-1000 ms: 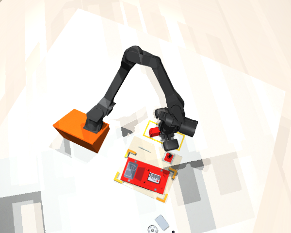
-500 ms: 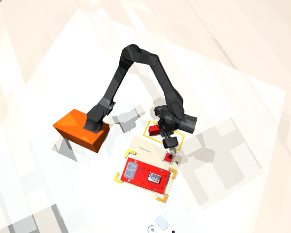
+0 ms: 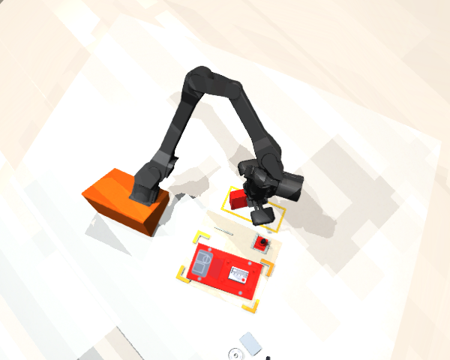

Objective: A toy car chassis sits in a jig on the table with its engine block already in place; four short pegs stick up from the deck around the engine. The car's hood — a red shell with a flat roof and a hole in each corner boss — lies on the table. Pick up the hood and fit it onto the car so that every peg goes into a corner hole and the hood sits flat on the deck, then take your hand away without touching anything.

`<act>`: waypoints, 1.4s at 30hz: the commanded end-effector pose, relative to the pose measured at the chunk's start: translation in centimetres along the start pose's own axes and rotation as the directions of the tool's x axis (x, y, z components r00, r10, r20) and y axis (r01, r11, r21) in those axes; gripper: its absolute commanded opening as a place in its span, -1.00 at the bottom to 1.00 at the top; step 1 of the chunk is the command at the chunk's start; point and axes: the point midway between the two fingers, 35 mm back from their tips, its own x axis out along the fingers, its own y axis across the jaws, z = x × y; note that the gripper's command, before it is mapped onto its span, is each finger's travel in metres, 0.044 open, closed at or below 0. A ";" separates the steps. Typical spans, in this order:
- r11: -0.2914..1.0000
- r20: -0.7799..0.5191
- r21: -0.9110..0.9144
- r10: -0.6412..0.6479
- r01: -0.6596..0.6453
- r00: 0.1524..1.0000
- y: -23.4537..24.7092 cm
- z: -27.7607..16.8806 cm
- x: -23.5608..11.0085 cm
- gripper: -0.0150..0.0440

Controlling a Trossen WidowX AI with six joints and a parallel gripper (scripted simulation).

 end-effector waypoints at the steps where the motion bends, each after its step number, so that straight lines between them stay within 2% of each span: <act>1: 1.000 -0.005 0.008 0.000 0.000 1.000 0.3 -0.2 0.1 -0.49; 24: 1.000 -0.004 0.008 0.001 -0.001 1.000 1.9 -0.3 0.1 -0.49; 27: 1.000 -0.006 0.008 -0.001 0.001 1.000 1.7 -0.1 -1.3 -0.49; 33: 1.000 -0.005 0.009 0.001 -0.001 1.000 1.6 0.0 -7.7 -0.49; 42: 1.000 0.003 0.016 -0.010 0.010 1.000 1.3 0.0 -7.4 -0.49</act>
